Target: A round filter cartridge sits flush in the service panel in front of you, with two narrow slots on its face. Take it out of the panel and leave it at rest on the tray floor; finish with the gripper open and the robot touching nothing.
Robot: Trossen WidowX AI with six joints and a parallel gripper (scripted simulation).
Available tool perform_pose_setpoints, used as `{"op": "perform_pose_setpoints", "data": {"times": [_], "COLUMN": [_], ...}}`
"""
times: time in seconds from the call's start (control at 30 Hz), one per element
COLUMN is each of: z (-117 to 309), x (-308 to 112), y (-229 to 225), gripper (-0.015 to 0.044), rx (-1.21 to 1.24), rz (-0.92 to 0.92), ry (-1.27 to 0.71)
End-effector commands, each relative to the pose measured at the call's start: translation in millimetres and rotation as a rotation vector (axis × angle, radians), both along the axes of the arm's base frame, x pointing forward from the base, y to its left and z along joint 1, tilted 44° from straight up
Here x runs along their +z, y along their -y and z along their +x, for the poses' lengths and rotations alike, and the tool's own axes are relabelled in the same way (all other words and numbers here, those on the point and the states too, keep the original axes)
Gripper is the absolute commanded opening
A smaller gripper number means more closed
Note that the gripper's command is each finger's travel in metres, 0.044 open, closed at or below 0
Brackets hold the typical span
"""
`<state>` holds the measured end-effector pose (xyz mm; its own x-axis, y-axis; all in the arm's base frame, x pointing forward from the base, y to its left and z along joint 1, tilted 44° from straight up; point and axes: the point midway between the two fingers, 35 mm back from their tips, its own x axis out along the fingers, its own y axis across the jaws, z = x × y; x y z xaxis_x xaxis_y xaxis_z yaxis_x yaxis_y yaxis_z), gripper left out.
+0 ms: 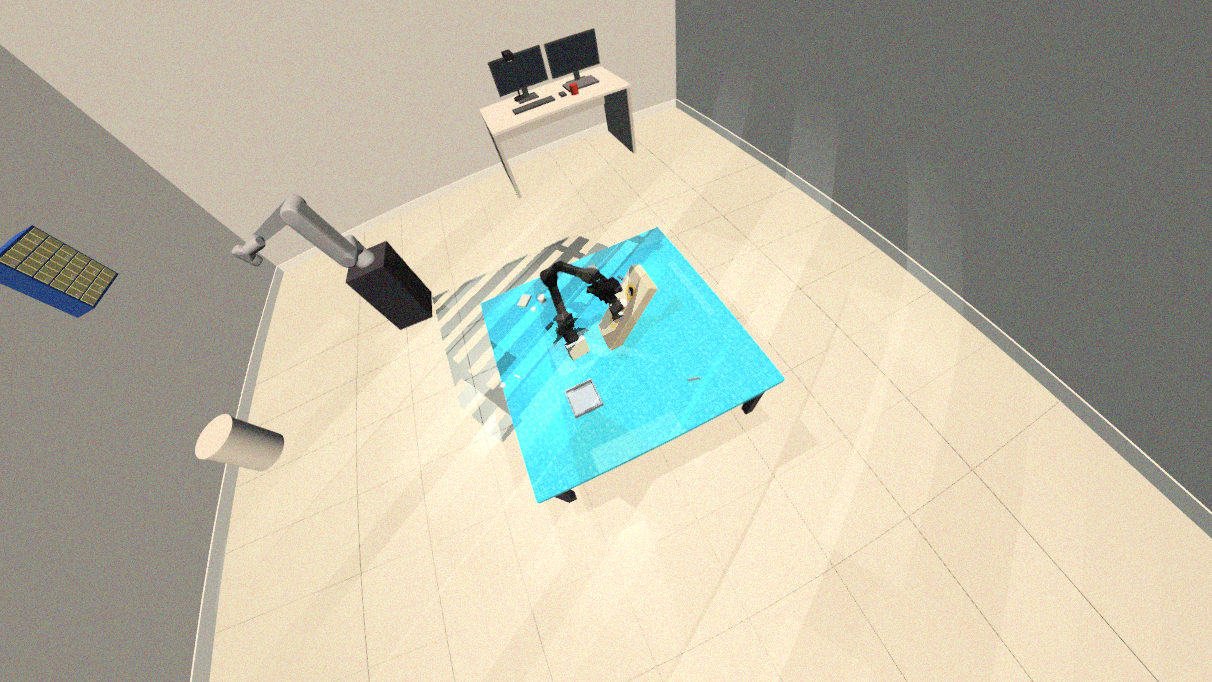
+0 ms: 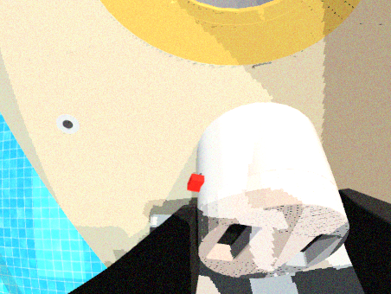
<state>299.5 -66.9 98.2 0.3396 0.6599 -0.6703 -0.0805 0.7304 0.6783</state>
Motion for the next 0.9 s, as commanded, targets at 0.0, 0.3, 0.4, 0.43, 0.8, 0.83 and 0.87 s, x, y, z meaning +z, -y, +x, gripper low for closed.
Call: {"op": "perform_pose_setpoints", "data": {"times": [0.0,0.3,0.4,0.43,0.8,0.83,0.87], "z": [2,-7,-12,-14,-18,-17,-16], "x": [6,33,43,46,44,40,36], "y": [6,36,46,49,79,83,87], "gripper": [0.0,0.0,0.0,0.0,0.0,0.0,0.0], "rx": [-0.003,-0.004,-0.004,-0.004,-0.003,-0.003,-0.003], "rz": [0.003,-0.001,-0.001,0.0,0.001,0.0,0.0], "ry": [0.003,-0.001,-0.002,-0.002,0.0,0.0,0.0]}}
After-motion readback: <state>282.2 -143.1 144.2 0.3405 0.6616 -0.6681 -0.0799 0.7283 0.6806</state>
